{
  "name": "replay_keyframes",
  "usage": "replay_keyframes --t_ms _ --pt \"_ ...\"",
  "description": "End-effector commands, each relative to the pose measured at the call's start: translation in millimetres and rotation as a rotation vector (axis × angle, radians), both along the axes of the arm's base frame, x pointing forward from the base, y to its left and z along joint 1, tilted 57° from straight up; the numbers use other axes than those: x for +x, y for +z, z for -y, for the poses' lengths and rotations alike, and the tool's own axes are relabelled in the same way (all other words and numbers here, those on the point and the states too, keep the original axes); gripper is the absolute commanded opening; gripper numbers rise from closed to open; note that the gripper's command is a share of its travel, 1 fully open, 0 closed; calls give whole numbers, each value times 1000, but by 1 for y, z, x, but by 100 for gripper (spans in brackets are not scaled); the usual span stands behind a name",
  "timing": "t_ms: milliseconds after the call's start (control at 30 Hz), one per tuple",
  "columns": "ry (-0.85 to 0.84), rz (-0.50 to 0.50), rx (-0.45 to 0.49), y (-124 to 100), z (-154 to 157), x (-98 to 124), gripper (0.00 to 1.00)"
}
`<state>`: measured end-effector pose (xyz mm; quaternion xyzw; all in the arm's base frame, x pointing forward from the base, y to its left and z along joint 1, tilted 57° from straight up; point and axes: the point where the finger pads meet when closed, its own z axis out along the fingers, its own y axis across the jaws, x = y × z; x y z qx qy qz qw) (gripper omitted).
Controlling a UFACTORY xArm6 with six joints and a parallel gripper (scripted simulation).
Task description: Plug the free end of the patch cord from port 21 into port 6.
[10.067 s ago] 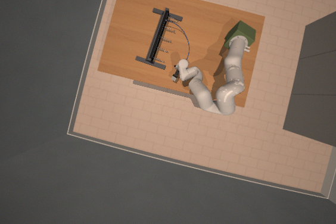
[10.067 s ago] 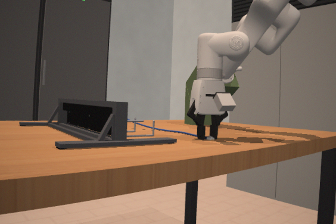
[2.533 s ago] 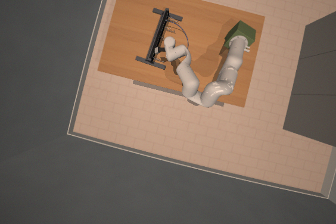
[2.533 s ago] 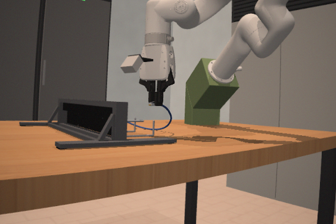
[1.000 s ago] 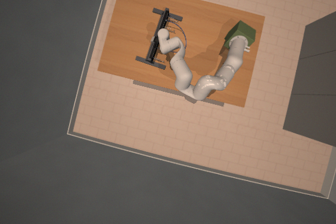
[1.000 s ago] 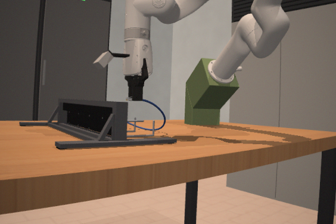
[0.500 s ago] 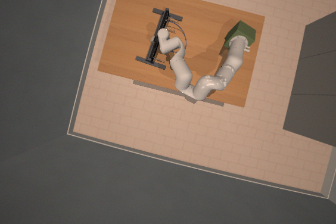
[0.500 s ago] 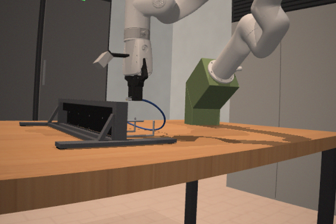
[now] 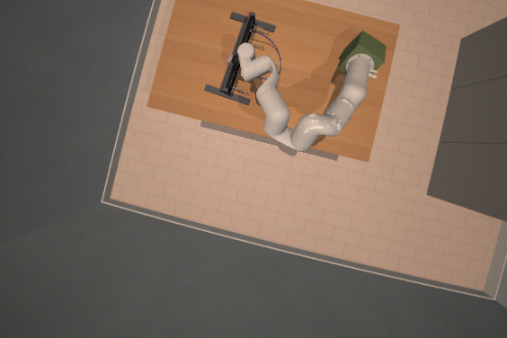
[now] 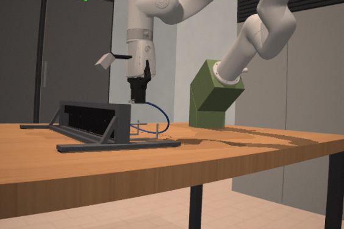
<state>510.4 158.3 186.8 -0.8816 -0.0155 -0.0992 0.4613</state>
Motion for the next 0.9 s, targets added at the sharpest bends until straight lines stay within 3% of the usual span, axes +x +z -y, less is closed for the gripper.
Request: replay_keyframes --t_ms 0,867 --pt "-1 2 0 0 0 3 0" --pt "-1 2 0 -6 -19 33 0"
